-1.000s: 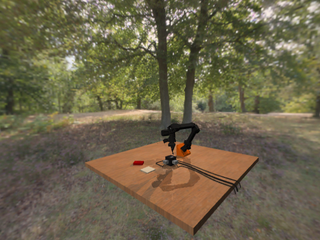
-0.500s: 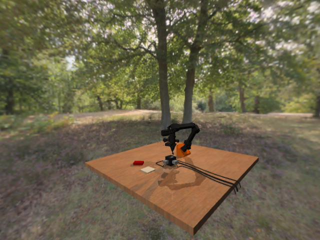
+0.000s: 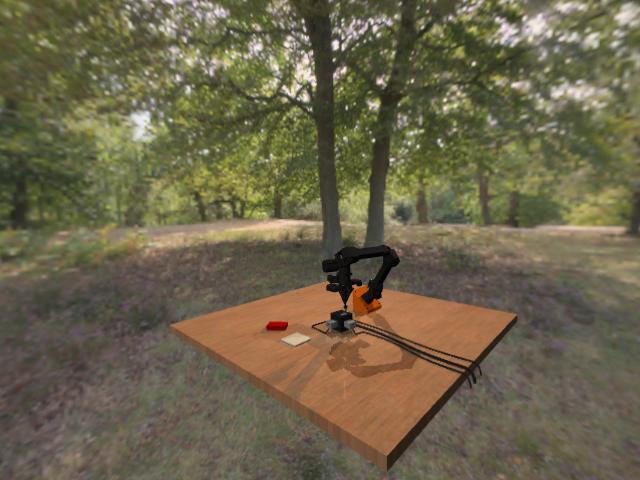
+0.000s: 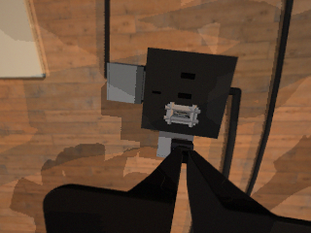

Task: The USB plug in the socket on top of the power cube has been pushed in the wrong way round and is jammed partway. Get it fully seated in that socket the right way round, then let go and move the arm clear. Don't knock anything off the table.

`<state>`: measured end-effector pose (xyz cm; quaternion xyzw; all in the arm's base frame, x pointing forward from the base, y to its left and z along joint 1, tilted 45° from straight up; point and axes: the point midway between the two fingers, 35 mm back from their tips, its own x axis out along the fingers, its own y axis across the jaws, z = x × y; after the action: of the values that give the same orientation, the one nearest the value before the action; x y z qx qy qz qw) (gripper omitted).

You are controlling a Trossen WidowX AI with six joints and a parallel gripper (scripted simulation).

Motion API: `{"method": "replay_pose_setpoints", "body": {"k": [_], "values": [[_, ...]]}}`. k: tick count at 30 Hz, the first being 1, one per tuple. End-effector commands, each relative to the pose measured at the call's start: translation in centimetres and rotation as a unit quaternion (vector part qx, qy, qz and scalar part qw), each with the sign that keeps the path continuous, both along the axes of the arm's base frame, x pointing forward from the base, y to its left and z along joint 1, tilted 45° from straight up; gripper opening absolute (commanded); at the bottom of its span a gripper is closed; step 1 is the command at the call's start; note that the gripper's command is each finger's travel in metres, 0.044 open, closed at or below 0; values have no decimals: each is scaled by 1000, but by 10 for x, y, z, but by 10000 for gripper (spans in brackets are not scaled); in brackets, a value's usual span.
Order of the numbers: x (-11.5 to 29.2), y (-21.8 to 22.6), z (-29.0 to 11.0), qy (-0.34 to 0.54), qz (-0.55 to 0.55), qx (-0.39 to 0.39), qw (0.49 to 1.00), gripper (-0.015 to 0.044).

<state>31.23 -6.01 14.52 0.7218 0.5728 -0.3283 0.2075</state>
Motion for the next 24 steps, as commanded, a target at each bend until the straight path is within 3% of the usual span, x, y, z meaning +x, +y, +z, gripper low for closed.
{"method": "replay_pose_setpoints", "body": {"k": [1,24], "values": [[0,0,0,7,-7,1,1000,0],[0,0,-3,5,-6,1,1000,0]]}}
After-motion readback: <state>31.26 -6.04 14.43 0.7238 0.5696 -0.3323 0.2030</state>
